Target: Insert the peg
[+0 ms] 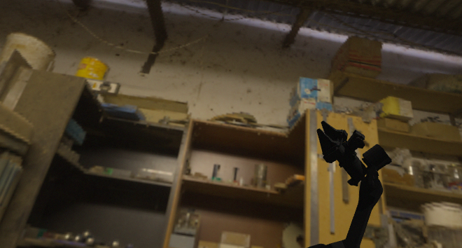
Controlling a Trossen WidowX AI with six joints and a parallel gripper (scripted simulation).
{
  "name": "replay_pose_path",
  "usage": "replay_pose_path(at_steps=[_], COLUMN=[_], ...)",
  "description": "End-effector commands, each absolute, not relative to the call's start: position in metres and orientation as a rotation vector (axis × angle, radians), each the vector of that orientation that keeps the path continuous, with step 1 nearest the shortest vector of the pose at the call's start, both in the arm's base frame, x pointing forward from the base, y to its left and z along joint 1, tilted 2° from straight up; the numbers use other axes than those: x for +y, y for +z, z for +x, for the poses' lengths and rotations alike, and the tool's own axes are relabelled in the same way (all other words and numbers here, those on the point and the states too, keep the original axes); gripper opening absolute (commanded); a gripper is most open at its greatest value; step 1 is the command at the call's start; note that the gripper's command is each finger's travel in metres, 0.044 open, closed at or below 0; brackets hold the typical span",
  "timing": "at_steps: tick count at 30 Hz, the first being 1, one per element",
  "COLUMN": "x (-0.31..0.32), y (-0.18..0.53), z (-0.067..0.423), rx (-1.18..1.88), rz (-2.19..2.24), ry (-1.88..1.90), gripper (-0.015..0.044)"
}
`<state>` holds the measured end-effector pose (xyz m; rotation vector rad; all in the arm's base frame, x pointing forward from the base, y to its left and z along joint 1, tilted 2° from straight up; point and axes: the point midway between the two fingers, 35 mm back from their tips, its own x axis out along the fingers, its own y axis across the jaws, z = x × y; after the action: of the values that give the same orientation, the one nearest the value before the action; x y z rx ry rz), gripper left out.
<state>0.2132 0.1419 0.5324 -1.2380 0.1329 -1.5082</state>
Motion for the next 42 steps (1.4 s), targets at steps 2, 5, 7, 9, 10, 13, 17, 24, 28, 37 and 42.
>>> replay_pose_path(at_steps=[2, 5, 7, 9, 10, 13, 17, 24, 28, 37, 42], x=[0.131, 0.128, 0.125, 0.122, 0.121, 0.113, 0.098, 0.077, 0.066, 0.043, 0.030], y=[0.539, 0.544, 0.547, 0.550, 0.552, 0.556, 0.561, 0.564, 0.565, 0.564, 0.563], z=[0.193, 0.181, 0.173, 0.165, 0.161, 0.150, 0.134, 0.112, 0.102, 0.081, 0.071], rx=[0.127, 0.103, 0.087, 0.073, 0.066, 0.052, 0.055, 0.037, 0.026, 0.018, 0.023], rz=[-1.171, -1.137, -1.114, -1.091, -1.080, -1.043, -0.986, -0.886, -0.831, -0.731, -0.686], ry=[-1.473, -1.463, -1.456, -1.448, -1.444, -1.431, -1.409, -1.354, -1.319, -1.272, -1.260], gripper=[0.0440, 0.0440, 0.0440, 0.0440, 0.0440, 0.0440, 0.0440, 0.0440, 0.0440, 0.0440, 0.0440])
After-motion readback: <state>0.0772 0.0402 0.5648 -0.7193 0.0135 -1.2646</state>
